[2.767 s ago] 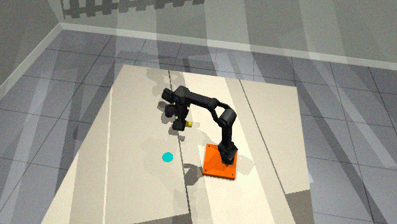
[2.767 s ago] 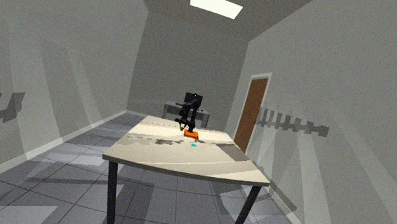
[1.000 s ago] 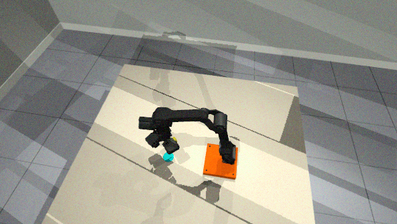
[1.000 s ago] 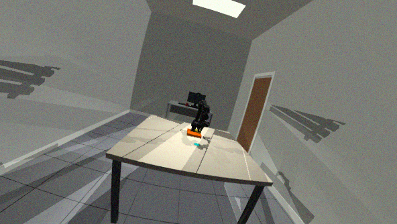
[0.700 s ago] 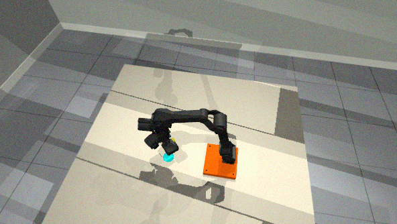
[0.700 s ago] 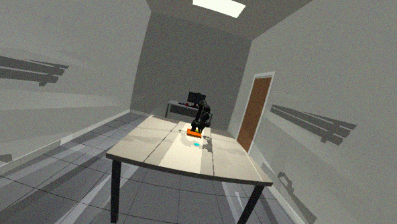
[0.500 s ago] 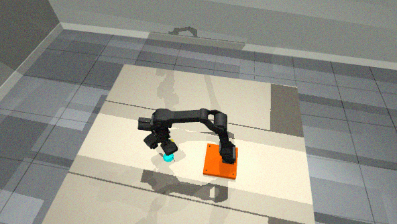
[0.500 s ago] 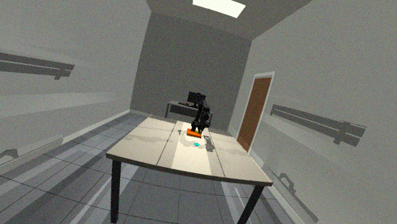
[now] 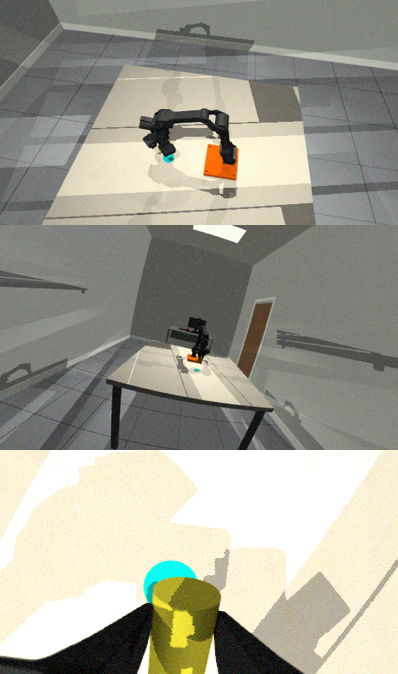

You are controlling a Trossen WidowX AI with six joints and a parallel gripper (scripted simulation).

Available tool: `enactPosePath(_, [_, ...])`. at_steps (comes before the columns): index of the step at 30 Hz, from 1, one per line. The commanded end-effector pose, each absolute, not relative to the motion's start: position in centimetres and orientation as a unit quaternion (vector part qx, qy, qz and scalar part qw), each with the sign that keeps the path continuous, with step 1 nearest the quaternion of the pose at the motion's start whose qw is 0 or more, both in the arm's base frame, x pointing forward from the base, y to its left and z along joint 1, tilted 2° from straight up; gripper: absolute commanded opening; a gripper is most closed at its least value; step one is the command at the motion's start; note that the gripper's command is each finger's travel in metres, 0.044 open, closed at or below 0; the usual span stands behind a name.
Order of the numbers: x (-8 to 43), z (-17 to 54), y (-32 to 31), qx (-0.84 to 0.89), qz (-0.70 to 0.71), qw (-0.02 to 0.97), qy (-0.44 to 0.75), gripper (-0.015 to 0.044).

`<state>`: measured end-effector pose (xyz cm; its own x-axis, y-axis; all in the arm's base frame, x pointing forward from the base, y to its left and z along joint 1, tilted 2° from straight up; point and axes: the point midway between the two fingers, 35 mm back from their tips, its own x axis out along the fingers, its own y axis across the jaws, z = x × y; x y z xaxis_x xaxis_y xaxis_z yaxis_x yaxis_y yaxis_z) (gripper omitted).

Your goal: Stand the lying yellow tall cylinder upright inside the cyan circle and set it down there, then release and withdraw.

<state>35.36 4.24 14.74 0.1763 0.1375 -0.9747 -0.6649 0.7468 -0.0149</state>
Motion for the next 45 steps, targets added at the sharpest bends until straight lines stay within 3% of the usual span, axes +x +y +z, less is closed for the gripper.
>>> enactPosePath(1, [35.7, 14.4, 4.3, -0.214, 0.274, 0.743, 0.572, 0.0105])
enactPosePath(45, [39.0, 12.6, 3.8, -0.122, 0.272, 0.834, 0.465, 0.0105])
